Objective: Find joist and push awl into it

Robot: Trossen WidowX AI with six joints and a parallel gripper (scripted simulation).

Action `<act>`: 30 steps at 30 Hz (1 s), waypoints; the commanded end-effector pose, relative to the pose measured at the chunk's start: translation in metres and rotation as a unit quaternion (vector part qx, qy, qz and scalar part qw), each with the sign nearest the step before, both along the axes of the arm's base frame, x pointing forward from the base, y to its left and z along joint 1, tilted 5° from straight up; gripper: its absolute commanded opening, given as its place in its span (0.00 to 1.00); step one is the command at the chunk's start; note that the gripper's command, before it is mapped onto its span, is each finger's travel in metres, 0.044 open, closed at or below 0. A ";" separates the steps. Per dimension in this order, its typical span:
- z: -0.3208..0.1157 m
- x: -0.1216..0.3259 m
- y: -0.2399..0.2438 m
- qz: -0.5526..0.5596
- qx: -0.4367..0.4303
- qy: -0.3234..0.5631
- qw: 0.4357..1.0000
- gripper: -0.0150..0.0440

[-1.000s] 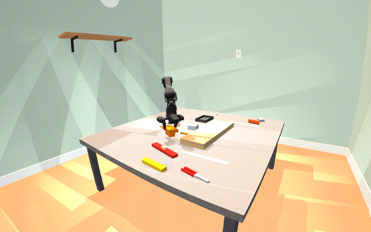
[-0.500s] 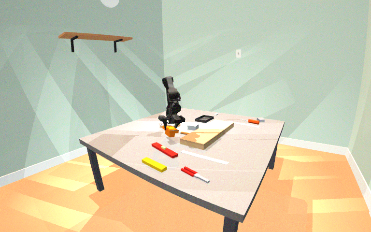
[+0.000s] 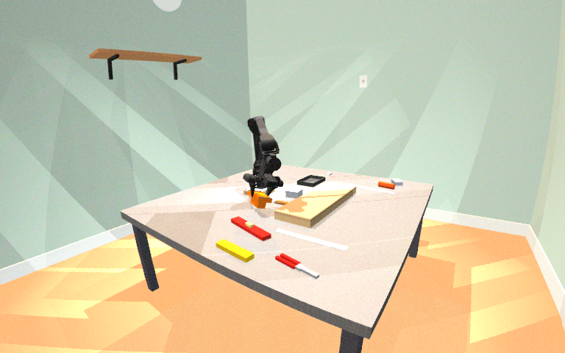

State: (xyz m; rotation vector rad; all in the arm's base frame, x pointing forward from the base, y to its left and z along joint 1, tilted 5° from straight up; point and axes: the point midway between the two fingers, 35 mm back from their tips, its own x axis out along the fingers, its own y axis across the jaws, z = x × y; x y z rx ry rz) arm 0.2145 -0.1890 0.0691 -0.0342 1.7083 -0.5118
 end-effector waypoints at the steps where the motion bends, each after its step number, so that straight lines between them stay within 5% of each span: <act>1: 0.002 0.001 0.000 0.000 -0.020 0.002 1.000 0.25; 30: -0.001 0.003 0.006 0.004 -0.139 0.035 0.990 0.25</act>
